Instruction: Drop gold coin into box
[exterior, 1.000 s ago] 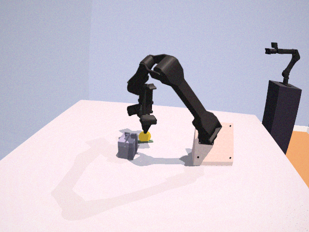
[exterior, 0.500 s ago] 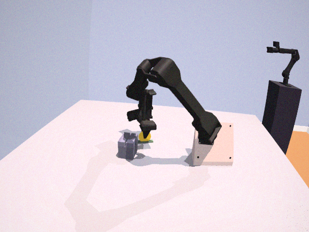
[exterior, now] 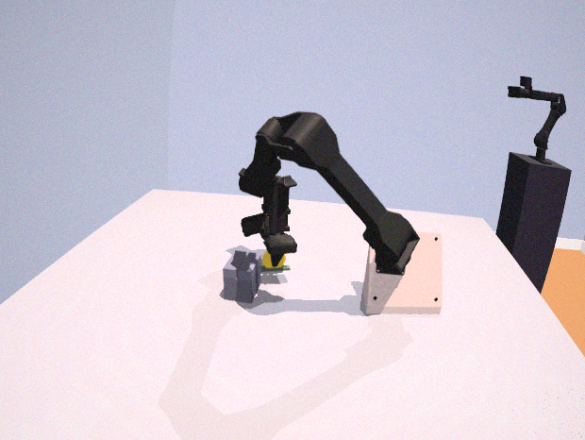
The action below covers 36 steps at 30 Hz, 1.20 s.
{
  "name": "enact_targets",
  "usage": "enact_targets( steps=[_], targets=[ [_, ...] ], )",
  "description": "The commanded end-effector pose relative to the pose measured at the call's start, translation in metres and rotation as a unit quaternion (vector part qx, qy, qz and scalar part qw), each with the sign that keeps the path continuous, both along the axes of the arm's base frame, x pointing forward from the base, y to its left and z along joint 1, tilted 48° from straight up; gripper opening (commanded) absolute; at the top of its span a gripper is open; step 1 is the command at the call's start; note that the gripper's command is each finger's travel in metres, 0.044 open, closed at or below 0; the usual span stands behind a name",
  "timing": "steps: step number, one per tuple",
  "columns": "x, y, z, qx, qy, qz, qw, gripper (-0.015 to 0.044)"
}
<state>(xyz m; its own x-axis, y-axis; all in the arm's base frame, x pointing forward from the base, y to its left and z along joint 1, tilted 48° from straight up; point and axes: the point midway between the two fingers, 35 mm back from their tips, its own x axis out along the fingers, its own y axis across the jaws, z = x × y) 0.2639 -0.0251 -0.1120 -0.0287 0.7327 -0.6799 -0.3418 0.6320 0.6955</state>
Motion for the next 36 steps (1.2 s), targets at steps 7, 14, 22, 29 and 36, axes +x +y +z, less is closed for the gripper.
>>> enact_targets(
  steps=[7,14,22,29,36],
  targets=[
    [-0.001,0.002,-0.001,0.003,0.001,-0.002,1.000,0.0000],
    [0.001,-0.005,0.004,0.002,0.001,-0.002,1.000,0.0000],
    [0.003,-0.020,0.016,0.000,0.001,-0.003,1.000,0.0000],
    [0.005,-0.034,0.028,0.000,0.001,-0.003,1.000,0.0000],
    [0.005,-0.047,0.040,0.000,0.002,-0.002,1.000,0.0000]
  ],
)
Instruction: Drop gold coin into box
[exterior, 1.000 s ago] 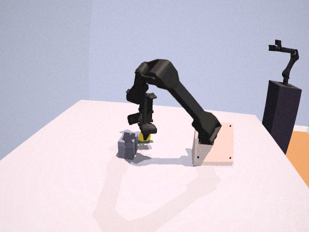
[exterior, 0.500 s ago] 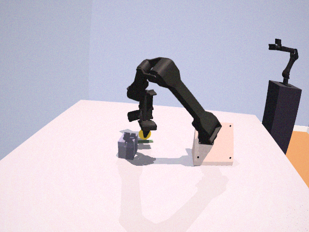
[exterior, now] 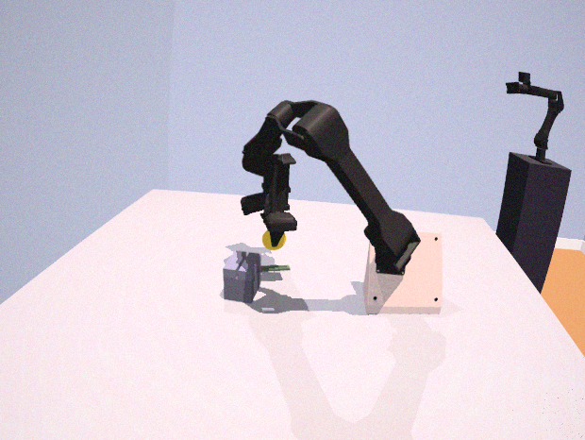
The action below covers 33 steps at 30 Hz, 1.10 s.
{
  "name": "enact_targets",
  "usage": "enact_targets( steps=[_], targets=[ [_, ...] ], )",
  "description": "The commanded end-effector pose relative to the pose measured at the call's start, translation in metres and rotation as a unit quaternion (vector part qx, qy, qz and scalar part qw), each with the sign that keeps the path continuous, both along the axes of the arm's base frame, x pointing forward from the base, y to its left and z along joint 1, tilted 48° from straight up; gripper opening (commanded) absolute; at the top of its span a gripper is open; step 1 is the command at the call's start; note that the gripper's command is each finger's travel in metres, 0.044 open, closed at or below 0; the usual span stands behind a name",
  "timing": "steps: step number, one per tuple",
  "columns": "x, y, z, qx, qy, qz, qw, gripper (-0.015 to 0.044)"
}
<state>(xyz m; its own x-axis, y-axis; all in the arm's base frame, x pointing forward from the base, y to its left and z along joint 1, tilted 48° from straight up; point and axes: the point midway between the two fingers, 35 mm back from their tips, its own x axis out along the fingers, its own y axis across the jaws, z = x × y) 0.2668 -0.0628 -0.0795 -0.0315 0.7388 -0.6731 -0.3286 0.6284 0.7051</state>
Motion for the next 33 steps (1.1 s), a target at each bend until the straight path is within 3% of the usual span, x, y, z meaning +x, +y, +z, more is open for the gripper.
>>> enact_targets(
  steps=[1,17,33],
  targets=[
    [0.002,-0.011,0.009,-0.005,-0.004,0.001,1.000,0.0000],
    [0.000,-0.032,0.031,-0.003,-0.012,0.009,1.000,0.0000],
    [0.001,-0.031,0.032,0.005,-0.208,0.189,0.960,0.0000]
  ],
)
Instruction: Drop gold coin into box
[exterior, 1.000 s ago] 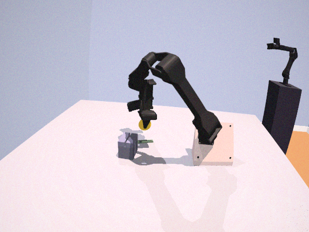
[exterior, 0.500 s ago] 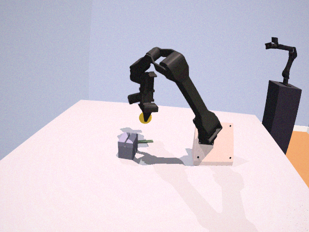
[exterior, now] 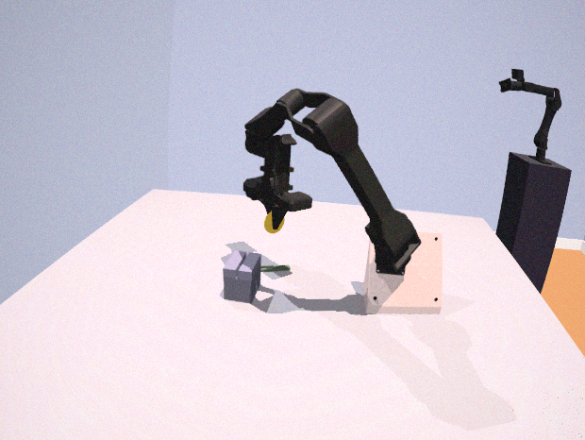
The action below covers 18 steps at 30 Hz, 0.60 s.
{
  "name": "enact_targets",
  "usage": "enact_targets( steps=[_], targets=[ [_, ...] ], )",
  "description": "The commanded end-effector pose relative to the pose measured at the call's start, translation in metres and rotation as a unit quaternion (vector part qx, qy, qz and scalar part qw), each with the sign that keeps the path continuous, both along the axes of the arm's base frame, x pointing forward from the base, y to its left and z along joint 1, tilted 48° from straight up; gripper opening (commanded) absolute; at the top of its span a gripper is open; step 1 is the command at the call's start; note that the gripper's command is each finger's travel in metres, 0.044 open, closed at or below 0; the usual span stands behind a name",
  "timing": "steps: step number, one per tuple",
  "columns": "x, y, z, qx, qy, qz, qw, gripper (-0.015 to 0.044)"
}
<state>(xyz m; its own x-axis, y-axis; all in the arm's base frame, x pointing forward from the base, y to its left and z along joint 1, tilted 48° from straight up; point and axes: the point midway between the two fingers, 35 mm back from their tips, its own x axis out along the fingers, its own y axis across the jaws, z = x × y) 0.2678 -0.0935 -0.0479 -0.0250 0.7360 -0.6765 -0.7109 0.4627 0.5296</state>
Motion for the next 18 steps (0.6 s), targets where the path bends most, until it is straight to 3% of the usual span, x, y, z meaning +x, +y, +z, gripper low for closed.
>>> enact_targets(
  steps=[1,18],
  targets=[
    [0.0004,0.0000,0.0009,0.001,-0.053,0.051,0.997,0.0000],
    [0.0024,0.0009,0.0025,0.008,-0.259,0.240,0.936,0.0000]
  ],
)
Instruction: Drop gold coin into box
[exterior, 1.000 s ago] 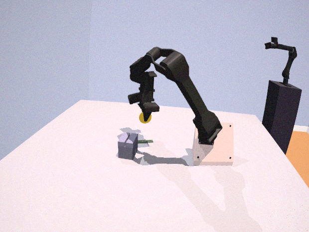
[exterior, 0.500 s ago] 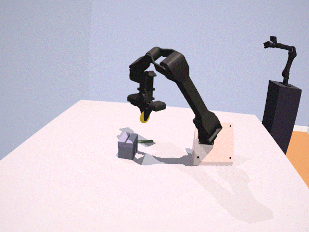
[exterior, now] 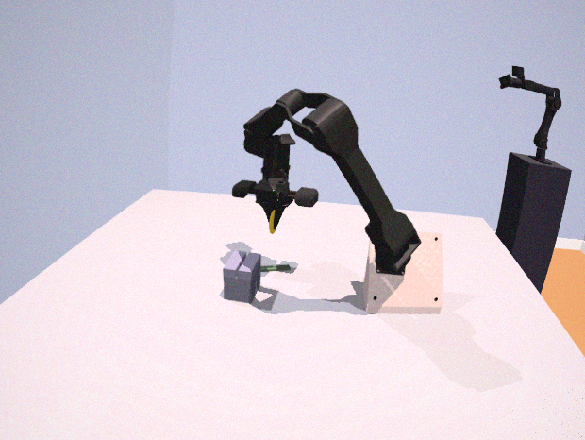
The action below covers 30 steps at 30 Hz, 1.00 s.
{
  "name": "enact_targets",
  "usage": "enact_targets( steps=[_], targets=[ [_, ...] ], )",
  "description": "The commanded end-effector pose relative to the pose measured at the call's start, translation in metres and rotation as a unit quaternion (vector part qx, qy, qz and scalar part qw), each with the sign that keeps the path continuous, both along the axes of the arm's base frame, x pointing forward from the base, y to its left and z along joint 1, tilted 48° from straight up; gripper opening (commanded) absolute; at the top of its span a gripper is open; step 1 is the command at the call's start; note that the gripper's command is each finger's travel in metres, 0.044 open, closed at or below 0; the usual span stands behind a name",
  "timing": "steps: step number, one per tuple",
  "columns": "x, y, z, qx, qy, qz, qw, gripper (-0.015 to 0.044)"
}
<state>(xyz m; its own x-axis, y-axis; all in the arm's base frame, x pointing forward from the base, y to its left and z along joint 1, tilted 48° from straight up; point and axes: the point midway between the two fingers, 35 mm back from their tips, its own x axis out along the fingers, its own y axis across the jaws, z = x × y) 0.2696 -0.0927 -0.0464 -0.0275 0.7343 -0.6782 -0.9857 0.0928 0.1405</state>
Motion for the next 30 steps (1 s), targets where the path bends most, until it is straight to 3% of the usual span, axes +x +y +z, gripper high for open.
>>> enact_targets(
  steps=[1,30],
  targets=[
    [0.001,0.000,0.001,0.002,-0.046,0.043,0.998,0.0000],
    [0.025,0.031,0.036,-0.002,-0.048,0.044,0.998,0.0000]
  ],
)
